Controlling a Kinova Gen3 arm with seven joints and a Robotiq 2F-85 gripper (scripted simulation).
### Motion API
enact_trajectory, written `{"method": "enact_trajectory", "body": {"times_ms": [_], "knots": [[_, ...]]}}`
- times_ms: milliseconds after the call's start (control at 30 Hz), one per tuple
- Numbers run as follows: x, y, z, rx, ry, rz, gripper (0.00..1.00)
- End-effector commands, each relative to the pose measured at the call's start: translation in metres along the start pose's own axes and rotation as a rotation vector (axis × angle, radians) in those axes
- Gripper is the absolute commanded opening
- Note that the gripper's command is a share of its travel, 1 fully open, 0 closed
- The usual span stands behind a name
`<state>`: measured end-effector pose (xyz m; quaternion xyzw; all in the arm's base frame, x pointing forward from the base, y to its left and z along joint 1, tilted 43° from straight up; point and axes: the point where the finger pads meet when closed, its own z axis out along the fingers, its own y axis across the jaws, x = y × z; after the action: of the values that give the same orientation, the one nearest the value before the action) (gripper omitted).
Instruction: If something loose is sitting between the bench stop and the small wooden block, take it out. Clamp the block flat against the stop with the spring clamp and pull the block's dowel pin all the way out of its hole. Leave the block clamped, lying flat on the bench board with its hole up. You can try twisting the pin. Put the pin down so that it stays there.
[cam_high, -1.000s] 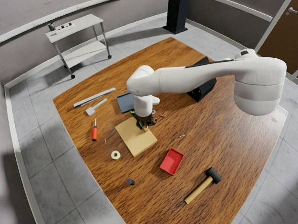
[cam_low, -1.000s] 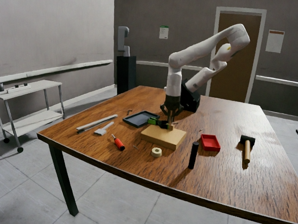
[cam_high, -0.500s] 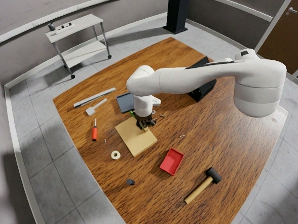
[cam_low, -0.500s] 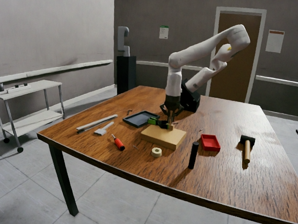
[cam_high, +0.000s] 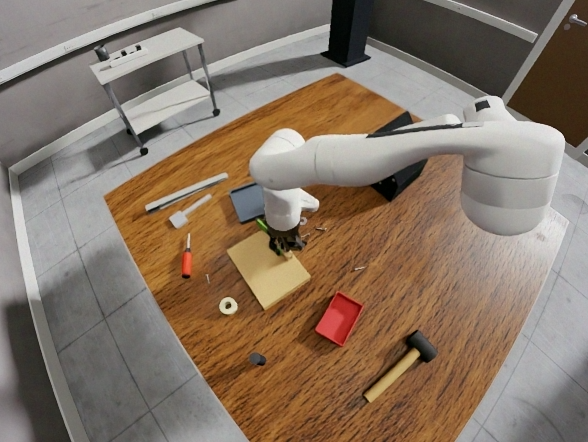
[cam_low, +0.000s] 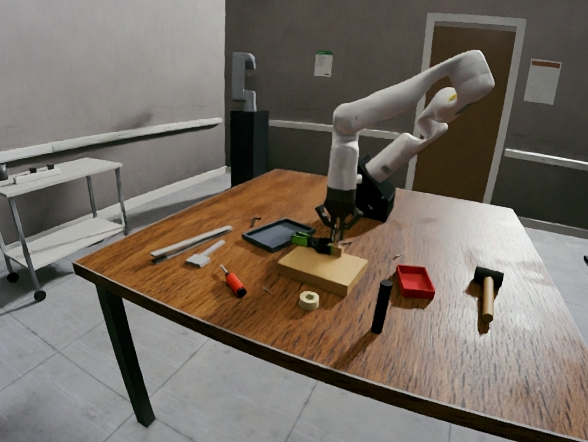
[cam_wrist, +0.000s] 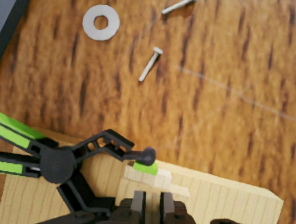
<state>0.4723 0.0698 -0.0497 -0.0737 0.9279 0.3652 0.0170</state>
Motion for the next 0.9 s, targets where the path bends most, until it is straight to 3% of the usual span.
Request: {"method": "enact_trajectory", "body": {"times_ms": [0,867], "knots": [[-0.0010,-0.0005,-0.0016,0.001,-0.003,0.035,0.10],[-0.0010,-0.0005,-0.0018,0.001,-0.003,0.253,0.10]]}}
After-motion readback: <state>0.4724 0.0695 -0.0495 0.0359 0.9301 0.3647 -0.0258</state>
